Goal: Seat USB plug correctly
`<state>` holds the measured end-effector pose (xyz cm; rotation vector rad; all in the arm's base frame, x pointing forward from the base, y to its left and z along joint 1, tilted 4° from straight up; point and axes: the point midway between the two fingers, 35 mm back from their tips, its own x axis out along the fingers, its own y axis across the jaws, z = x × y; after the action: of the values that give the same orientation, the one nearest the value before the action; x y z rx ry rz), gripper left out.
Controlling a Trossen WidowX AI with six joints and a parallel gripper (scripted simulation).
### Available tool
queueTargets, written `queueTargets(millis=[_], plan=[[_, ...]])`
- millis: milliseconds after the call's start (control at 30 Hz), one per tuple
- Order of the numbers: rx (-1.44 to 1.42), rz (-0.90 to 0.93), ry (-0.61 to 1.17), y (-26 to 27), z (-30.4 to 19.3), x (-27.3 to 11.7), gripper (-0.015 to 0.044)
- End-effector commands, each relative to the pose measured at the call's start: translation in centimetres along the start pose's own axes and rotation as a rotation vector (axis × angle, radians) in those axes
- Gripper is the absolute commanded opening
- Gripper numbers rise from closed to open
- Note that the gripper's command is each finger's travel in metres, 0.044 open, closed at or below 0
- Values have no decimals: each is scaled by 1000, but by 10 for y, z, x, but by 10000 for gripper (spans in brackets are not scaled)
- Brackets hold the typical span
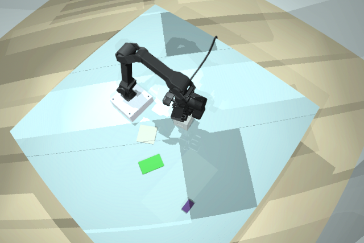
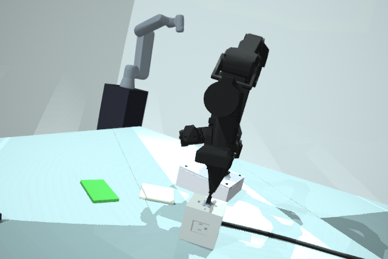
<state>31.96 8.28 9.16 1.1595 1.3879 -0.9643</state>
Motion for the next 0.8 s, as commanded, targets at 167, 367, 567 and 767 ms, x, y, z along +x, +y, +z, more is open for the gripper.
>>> queueTargets(millis=[167, 367, 567, 767], plan=[[1, -10, 0, -2, 0, 2, 95], [1, -10, 0, -2, 0, 2, 95], [0, 0, 0, 0, 0, -4, 95], [0, 0, 0, 0, -1, -10, 95]])
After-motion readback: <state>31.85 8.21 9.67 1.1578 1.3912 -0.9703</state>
